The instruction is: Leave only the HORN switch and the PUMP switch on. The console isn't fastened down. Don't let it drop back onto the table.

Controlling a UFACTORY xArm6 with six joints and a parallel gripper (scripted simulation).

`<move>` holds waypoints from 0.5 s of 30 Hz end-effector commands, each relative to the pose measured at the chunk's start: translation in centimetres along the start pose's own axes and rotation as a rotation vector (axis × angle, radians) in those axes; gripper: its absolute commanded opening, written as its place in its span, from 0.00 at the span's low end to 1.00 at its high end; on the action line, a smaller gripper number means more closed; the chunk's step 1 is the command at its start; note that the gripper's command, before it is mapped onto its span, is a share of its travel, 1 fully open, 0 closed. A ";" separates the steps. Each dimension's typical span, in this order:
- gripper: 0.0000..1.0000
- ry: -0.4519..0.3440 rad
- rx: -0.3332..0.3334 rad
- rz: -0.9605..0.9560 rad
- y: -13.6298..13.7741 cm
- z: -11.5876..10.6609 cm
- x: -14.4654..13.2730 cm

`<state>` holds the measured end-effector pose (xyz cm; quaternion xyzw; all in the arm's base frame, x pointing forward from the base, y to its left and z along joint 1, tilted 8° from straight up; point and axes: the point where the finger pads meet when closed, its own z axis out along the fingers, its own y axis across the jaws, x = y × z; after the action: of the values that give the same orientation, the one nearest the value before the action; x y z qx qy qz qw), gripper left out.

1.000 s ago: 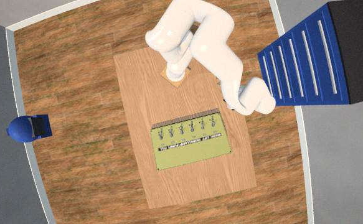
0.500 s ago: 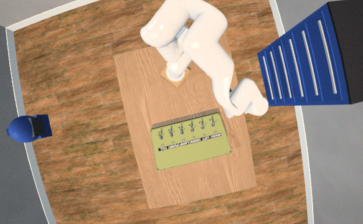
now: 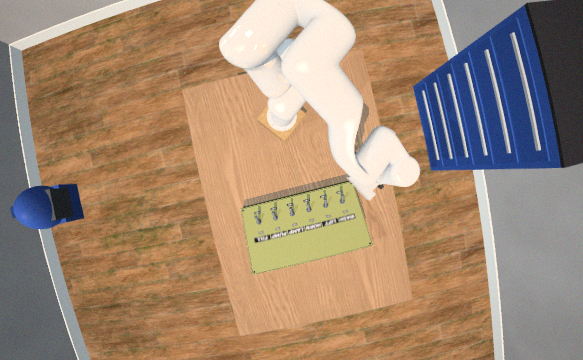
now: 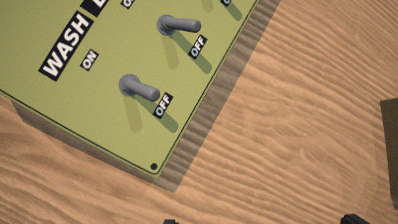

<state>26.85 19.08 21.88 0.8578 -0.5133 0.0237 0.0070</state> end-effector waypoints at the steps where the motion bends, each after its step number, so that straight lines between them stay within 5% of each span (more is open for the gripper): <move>1: 1.00 0.005 0.083 -0.180 -1.0 0.0 1.5; 15: 1.00 0.071 0.183 -0.451 -2.0 0.1 3.7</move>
<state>29.39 17.39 21.83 0.9271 -0.3655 0.0774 -0.0302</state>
